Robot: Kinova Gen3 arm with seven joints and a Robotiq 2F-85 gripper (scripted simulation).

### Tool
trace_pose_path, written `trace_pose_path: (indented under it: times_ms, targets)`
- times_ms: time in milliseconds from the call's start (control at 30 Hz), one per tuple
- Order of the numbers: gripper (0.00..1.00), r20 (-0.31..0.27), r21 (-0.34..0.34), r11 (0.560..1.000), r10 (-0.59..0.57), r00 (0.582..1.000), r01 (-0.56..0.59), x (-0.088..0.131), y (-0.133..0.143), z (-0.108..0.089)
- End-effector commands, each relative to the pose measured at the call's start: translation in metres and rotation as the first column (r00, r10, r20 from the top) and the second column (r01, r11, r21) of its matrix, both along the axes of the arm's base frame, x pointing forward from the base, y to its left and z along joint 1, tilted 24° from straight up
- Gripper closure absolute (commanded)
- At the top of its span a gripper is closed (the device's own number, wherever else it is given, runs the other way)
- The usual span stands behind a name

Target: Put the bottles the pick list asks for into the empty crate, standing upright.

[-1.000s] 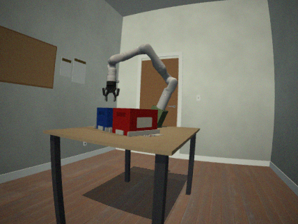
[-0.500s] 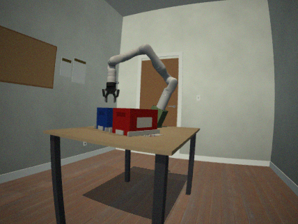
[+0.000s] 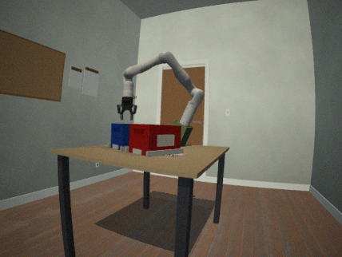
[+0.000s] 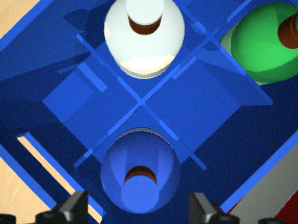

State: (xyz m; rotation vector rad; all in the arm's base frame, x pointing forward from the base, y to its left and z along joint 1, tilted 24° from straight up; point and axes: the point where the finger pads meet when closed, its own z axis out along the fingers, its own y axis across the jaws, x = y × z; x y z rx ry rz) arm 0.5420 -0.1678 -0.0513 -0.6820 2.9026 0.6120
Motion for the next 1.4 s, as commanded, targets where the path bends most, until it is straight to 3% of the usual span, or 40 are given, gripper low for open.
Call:
trace_pose_path:
  times_ms: [0, 1367]
  targets:
    - [0.33, 0.002, -0.001, 1.0, -0.001, 1.0, 0.001, 0.001, 0.001, -0.002]
    - [0.33, 0.002, -0.001, 1.0, -0.001, 1.0, 0.001, 0.001, 0.02, -0.047]
